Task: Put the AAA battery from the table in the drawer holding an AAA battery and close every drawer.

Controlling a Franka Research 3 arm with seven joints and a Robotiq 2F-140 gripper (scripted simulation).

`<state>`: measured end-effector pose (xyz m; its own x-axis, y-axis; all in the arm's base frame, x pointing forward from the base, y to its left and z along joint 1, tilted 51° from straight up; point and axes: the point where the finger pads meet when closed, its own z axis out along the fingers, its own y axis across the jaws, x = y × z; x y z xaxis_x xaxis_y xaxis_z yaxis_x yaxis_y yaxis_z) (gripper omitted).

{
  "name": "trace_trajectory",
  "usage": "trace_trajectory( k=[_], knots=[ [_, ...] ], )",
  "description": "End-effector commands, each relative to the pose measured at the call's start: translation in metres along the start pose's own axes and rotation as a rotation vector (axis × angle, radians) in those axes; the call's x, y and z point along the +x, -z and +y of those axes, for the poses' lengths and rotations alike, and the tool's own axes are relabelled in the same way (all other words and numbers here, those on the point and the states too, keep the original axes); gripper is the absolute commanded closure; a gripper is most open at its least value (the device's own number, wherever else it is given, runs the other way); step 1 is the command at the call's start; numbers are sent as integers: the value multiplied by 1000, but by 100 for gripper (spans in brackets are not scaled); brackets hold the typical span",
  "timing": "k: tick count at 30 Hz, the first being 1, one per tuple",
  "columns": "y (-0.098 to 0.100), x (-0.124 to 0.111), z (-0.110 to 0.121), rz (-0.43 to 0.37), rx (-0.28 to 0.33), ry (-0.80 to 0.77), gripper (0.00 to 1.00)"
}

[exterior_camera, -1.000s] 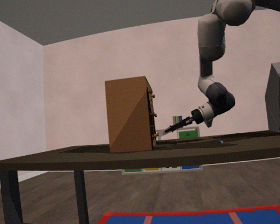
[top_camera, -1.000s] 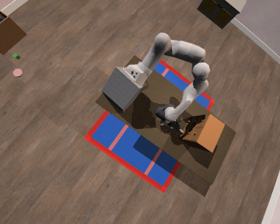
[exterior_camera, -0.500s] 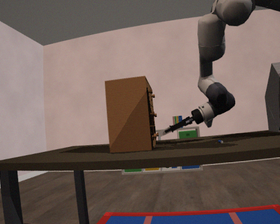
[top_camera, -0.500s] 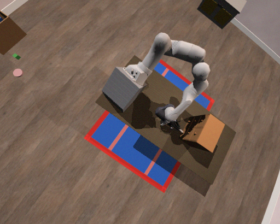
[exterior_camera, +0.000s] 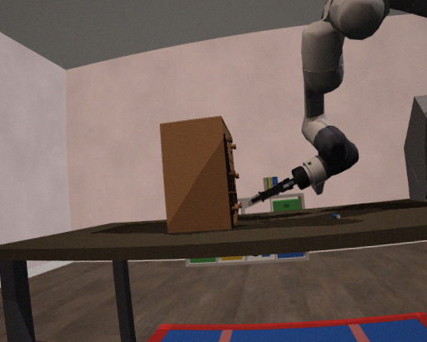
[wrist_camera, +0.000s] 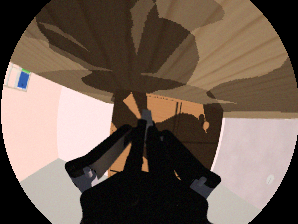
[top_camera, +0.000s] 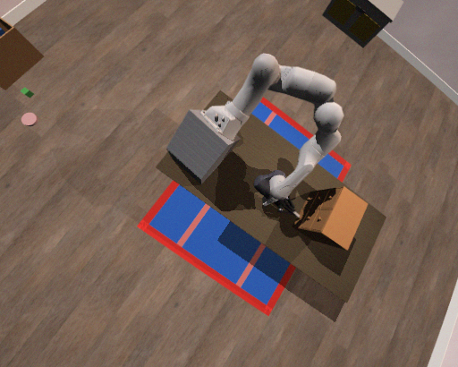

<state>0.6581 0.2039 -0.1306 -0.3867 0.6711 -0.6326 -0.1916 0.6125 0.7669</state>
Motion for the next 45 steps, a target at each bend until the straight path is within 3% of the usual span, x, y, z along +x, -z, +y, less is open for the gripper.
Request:
trace_trajectory(
  k=[1,9,15,21,26,36,45],
  knots=[
    [0,0,-1,-1,3,-5,100],
    [17,6,-1,-1,3,-5,100],
    [43,15,-1,-1,3,-5,100],
    [47,16,-1,-1,3,-5,100],
    [56,8,-1,-1,3,-5,100],
    [125,-57,-1,-1,3,-5,100],
    [128,-61,-1,0,2,-5,100]
  ],
)
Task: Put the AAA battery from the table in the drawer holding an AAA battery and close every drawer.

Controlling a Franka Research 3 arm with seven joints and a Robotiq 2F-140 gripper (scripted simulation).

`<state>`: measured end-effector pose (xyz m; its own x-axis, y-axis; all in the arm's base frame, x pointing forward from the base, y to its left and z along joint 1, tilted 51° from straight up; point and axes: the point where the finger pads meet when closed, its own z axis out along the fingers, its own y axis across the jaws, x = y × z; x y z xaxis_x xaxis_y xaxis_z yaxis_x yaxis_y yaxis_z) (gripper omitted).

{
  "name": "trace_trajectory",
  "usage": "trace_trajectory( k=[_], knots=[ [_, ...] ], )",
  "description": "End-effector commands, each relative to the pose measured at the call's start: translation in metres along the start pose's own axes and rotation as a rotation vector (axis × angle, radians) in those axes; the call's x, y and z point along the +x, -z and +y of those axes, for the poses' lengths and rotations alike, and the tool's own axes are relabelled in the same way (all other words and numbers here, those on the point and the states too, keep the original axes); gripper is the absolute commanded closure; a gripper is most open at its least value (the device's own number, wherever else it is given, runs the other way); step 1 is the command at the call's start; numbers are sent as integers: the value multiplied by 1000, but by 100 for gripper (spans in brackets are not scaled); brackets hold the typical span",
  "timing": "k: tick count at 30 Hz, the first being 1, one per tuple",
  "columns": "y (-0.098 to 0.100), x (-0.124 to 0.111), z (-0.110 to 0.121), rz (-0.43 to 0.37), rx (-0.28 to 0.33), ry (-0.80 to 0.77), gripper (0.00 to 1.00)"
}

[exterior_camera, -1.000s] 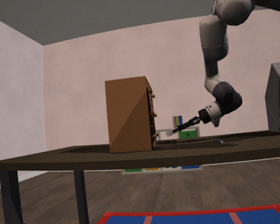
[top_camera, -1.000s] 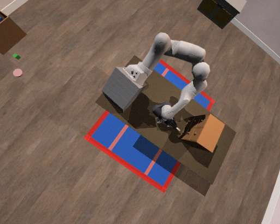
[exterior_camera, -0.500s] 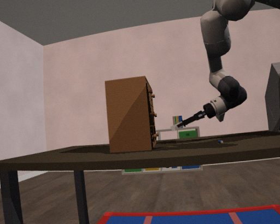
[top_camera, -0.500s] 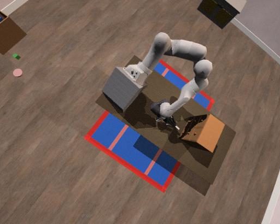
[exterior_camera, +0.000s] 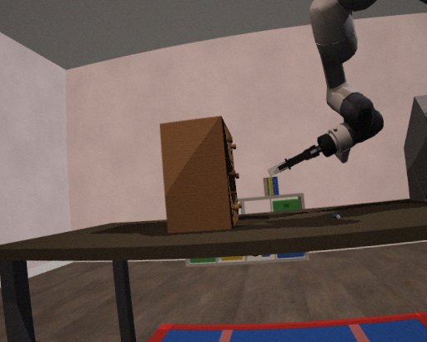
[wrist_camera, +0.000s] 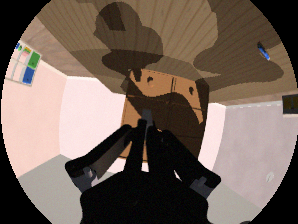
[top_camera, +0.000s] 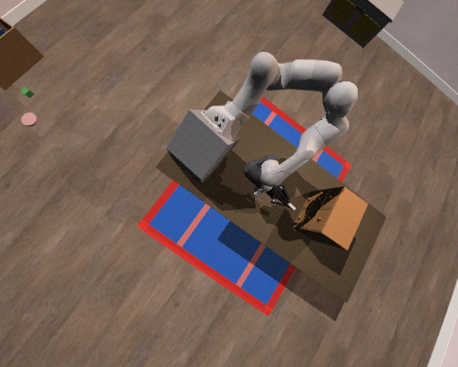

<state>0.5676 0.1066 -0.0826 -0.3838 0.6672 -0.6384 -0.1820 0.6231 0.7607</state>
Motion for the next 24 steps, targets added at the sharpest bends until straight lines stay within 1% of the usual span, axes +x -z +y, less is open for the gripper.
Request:
trace_trajectory(
  k=[1,6,13,15,20,24],
  knots=[
    [1,0,4,3,-11,-13,100],
    [3,-1,4,21,-12,-13,100],
    [10,-4,4,89,-12,-12,100],
    [10,-4,4,89,-12,-12,100],
    [20,-9,4,179,-13,-12,100],
    [30,-13,4,280,-13,-11,100]
  ],
)
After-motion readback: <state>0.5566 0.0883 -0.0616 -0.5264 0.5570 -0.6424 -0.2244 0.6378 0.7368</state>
